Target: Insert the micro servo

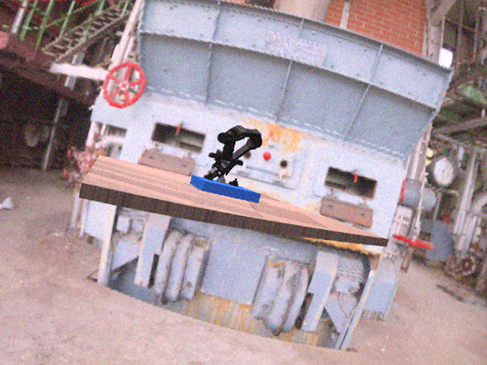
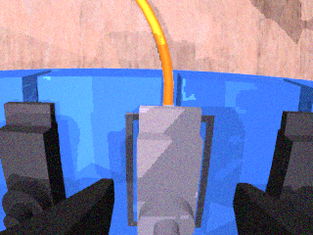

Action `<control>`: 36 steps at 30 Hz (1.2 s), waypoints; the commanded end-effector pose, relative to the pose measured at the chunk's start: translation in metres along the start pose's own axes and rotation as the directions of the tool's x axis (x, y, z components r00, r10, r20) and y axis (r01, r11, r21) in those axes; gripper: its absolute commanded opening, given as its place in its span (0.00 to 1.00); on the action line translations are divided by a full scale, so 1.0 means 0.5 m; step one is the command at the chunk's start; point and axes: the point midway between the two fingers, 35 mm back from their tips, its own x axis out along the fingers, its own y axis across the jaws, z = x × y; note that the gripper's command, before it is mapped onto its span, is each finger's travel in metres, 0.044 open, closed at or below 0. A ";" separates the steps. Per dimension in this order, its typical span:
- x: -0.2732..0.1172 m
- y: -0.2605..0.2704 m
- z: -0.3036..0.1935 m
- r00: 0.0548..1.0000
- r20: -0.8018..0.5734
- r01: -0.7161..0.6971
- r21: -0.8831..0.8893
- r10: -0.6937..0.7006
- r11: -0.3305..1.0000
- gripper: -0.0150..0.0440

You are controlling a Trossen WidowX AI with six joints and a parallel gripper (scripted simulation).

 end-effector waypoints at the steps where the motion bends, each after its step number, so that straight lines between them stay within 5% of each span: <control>1: -0.023 0.004 -0.036 1.000 -0.004 -0.003 0.002 0.003 1.000 0.79; 6: -0.075 0.005 -0.117 1.000 -0.012 -0.009 0.001 0.009 1.000 1.00; 13: -0.130 -0.002 -0.217 1.000 -0.021 -0.015 -0.001 0.015 1.000 1.00; 36: -0.208 -0.004 -0.194 0.988 -0.127 -0.088 0.006 0.088 0.996 1.00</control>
